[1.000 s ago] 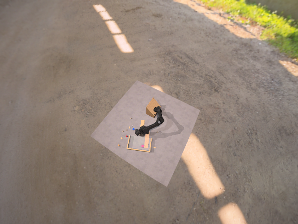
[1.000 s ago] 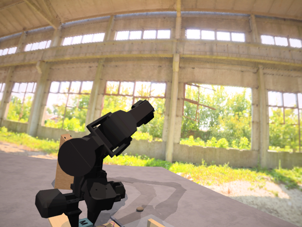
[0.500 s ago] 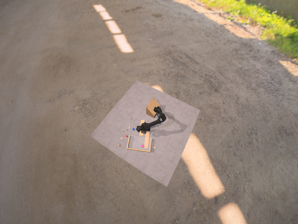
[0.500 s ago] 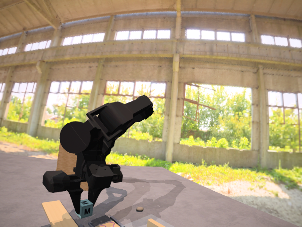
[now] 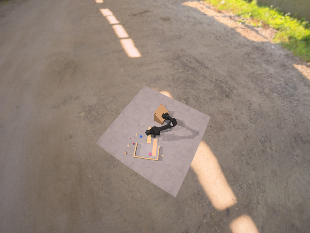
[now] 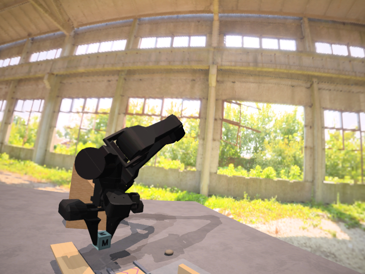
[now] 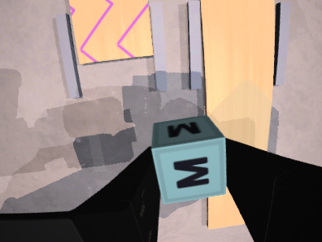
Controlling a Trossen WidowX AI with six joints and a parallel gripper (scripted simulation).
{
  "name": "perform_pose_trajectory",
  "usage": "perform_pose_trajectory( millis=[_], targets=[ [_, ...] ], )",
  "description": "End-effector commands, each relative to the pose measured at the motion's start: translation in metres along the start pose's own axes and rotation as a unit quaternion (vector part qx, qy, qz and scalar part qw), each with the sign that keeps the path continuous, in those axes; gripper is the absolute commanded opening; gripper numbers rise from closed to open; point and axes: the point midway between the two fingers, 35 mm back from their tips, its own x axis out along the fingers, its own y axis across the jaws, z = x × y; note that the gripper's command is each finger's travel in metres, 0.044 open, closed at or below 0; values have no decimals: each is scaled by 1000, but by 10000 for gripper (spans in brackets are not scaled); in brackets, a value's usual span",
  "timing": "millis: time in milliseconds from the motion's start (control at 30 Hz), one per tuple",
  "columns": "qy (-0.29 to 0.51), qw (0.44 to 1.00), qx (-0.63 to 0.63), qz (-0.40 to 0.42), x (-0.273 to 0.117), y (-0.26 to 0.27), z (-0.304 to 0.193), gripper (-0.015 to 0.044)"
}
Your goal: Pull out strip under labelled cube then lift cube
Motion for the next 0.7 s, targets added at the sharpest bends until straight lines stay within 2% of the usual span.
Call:
perform_pose_trajectory(
  millis=[0, 267, 667],
  targets=[
    [2, 1000, -3, -1, 1, 4, -8, 0],
    [2, 1000, -3, -2, -34, 4, -8, 0],
    [2, 1000, -3, -2, -35, 4, -8, 0]
  ],
)
